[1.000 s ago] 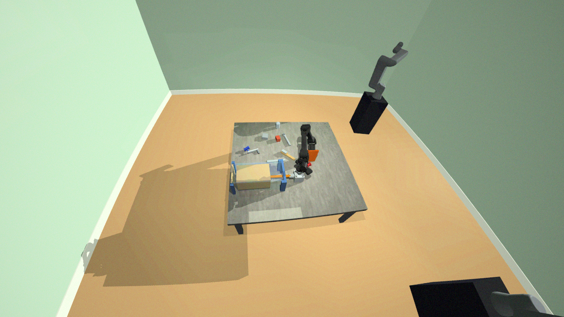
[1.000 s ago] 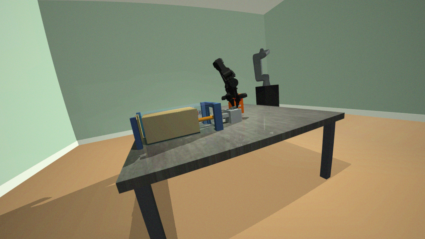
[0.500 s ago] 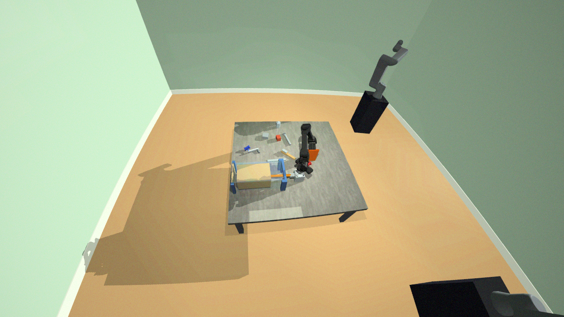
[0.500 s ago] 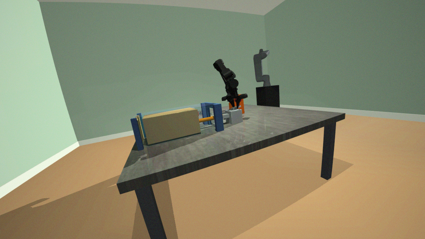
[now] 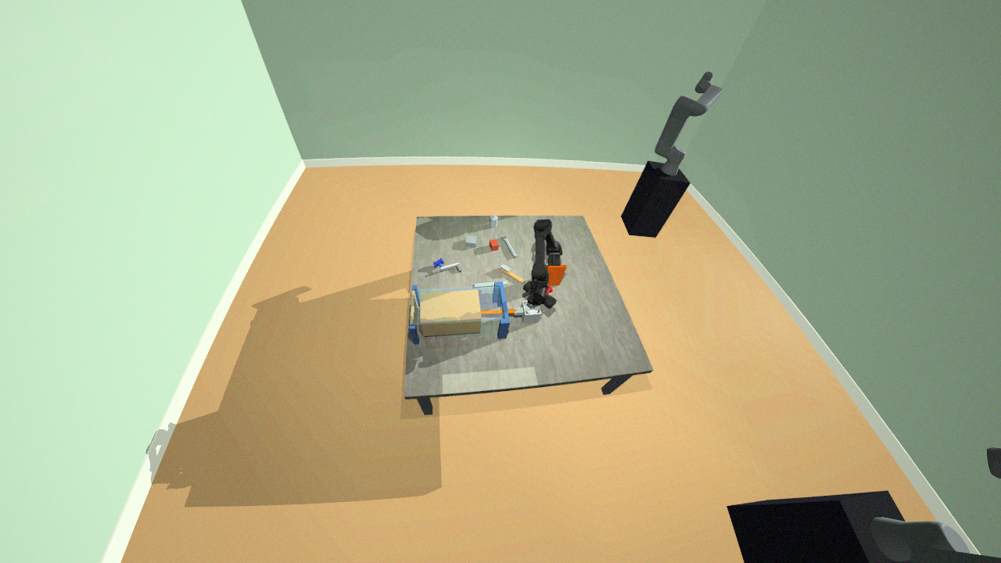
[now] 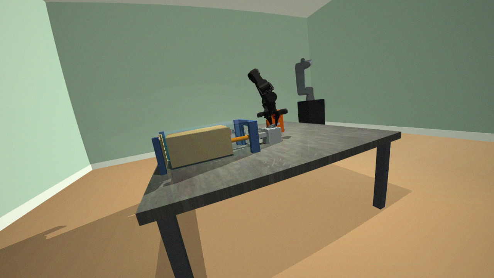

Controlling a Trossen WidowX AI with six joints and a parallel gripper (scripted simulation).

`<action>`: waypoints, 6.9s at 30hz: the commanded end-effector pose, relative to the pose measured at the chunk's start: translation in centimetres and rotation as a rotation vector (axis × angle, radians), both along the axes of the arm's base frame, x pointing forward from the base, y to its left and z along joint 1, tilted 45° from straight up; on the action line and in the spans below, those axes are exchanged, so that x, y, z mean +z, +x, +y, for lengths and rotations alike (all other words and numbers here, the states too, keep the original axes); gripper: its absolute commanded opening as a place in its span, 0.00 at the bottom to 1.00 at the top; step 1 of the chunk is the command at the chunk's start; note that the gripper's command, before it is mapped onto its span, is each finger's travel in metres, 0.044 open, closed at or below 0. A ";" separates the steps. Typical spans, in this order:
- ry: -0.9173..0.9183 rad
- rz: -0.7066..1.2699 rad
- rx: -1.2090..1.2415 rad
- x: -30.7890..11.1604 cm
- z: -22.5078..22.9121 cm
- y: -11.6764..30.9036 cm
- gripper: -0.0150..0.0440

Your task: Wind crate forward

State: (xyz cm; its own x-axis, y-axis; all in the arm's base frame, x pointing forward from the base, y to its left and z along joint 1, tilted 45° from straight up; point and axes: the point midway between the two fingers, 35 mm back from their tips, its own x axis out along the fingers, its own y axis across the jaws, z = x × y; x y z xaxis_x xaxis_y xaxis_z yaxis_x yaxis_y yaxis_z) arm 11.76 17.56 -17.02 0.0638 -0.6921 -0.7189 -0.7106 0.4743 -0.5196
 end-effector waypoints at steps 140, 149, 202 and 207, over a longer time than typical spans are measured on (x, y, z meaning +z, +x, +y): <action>0.015 -0.085 -0.078 0.0 0.4 -0.1 1.00; 0.028 -0.123 -0.032 8.3 8.6 -1.8 1.00; 0.045 -0.126 -0.015 8.8 9.2 -1.9 0.25; 0.045 -0.126 -0.015 8.8 9.2 -1.9 0.25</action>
